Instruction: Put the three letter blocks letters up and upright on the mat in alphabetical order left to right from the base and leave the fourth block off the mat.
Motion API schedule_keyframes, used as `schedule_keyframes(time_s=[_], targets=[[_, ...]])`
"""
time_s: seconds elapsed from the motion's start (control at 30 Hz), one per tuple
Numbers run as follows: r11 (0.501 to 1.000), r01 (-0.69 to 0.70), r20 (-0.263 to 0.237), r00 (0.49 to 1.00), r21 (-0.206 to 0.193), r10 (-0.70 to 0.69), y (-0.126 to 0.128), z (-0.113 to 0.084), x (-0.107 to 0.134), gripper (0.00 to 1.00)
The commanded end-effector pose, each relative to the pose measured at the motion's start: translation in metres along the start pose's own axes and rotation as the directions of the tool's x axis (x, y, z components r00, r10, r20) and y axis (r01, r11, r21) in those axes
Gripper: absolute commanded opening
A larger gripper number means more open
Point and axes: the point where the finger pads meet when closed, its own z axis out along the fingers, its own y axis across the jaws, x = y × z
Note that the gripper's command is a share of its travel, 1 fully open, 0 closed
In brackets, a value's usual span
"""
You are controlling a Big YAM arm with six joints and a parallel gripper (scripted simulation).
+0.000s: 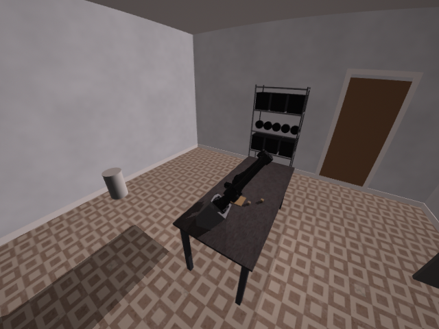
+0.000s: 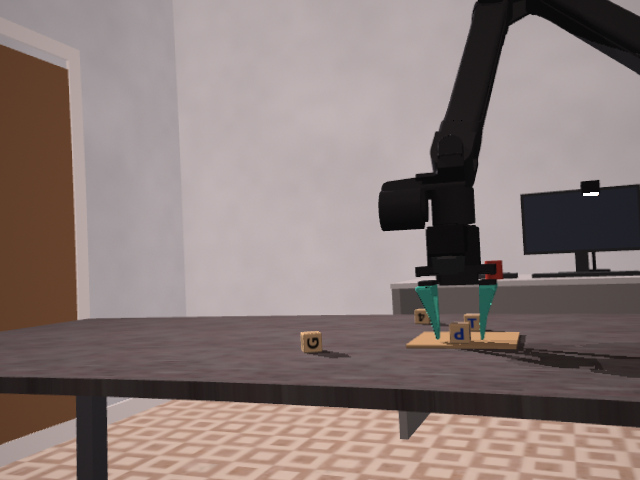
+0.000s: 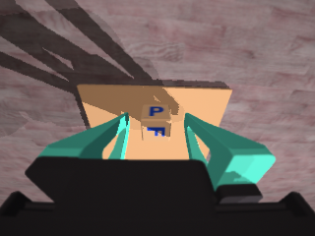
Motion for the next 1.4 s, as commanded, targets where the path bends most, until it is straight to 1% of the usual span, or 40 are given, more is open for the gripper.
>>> schedule_keyframes(time_s=[0.0, 0.47, 0.5, 1.03, 1.07, 1.37], targets=[[1.0, -0.001, 0.005, 1.0, 0.008, 0.001, -0.0084, 0.0053, -0.002, 0.58], [1.0, 0.003, 0.005, 1.0, 0.01, -0.003, -0.0084, 0.0038, -0.0042, 0.58], [1.0, 0.003, 0.005, 1.0, 0.01, -0.003, -0.0084, 0.0038, -0.0042, 0.39], [1.0, 0.003, 0.005, 1.0, 0.01, -0.003, -0.0084, 0.0038, -0.0042, 0.39], [1.0, 0.003, 0.005, 1.0, 0.01, -0.003, -0.0084, 0.0038, -0.0042, 0.2], [1.0, 0.002, 0.005, 1.0, 0.01, -0.003, -0.0084, 0.0038, -0.0042, 0.2]])
